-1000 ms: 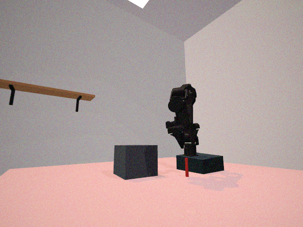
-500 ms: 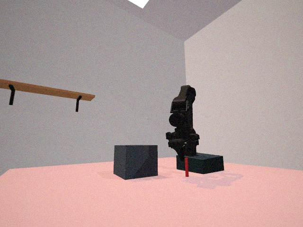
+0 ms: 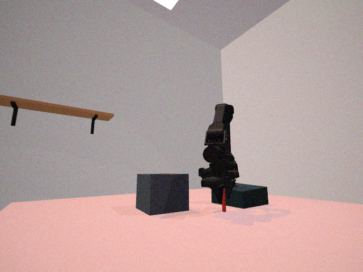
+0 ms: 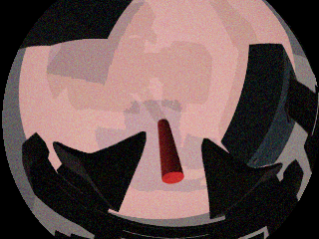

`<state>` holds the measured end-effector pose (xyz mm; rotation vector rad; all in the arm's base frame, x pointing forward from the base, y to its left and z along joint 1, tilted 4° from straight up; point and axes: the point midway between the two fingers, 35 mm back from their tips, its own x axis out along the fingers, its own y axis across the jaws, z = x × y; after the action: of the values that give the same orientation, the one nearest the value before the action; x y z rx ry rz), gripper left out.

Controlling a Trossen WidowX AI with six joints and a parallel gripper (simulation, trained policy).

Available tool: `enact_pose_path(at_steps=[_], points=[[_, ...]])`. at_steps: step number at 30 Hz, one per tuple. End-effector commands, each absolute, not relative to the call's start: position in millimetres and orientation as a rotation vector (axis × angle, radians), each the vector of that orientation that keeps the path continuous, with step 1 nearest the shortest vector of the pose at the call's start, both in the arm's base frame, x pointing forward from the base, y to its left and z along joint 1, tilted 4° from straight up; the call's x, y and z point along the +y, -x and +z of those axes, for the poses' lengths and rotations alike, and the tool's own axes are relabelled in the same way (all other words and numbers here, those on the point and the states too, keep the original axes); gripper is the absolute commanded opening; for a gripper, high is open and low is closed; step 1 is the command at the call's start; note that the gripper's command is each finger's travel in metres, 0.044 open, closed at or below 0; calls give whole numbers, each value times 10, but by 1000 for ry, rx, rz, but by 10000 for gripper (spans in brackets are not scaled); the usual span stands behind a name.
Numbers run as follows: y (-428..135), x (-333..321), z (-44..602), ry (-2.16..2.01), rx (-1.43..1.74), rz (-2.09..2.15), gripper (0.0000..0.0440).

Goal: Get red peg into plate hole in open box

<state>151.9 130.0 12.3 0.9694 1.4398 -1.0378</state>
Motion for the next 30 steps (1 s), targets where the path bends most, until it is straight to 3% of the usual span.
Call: enact_pose_path(at_steps=[1, 8, 30], points=[[-1543, 1331, 36, -963, 1445, -1025, 172], [-1615, 1418, -22, -960, 1460, -972, 0], [-1936, 1623, 535, -1164, 1414, -832, 0]])
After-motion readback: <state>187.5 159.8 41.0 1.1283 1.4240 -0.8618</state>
